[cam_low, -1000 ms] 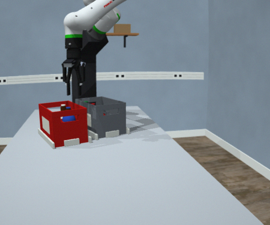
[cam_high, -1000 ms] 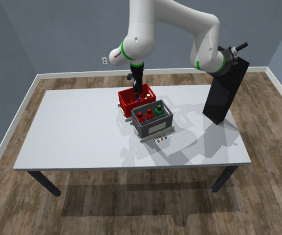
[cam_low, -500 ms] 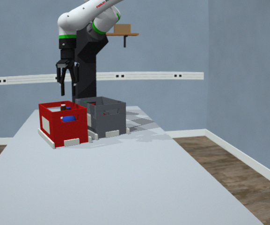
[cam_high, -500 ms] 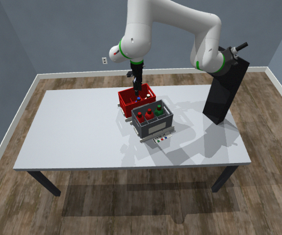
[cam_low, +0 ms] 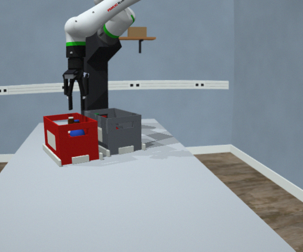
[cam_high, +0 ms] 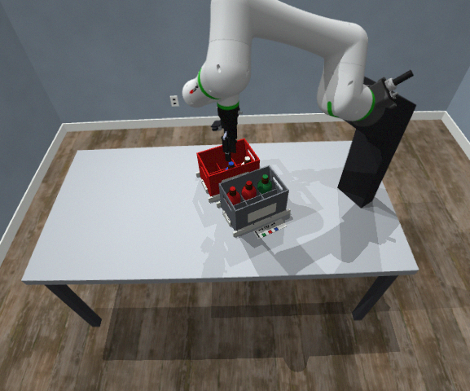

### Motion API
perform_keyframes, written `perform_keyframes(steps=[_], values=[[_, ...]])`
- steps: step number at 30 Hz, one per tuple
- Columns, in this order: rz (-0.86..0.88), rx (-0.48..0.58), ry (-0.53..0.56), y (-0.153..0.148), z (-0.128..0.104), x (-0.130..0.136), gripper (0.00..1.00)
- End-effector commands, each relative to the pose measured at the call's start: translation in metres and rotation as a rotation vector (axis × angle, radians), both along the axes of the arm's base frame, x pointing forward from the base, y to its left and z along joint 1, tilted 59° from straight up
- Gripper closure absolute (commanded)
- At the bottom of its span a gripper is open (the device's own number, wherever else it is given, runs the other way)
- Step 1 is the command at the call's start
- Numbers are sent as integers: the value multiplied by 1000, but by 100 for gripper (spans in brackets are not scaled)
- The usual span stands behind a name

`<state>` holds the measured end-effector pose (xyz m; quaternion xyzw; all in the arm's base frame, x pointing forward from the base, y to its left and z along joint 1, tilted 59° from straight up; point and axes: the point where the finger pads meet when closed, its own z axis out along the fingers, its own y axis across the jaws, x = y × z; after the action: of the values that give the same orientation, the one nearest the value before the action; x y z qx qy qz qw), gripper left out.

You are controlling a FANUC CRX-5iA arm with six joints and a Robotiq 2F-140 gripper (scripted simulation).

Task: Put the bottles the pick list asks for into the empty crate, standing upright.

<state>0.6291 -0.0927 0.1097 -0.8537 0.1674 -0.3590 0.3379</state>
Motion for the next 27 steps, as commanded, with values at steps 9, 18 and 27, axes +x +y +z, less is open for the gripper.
perform_keyframes(steps=[9,18,27], values=[[-1,-1,-1,5,-6,10,56],[-1,-1,-1,11,-13,18,56],[-1,-1,-1,15,-17,25,56]])
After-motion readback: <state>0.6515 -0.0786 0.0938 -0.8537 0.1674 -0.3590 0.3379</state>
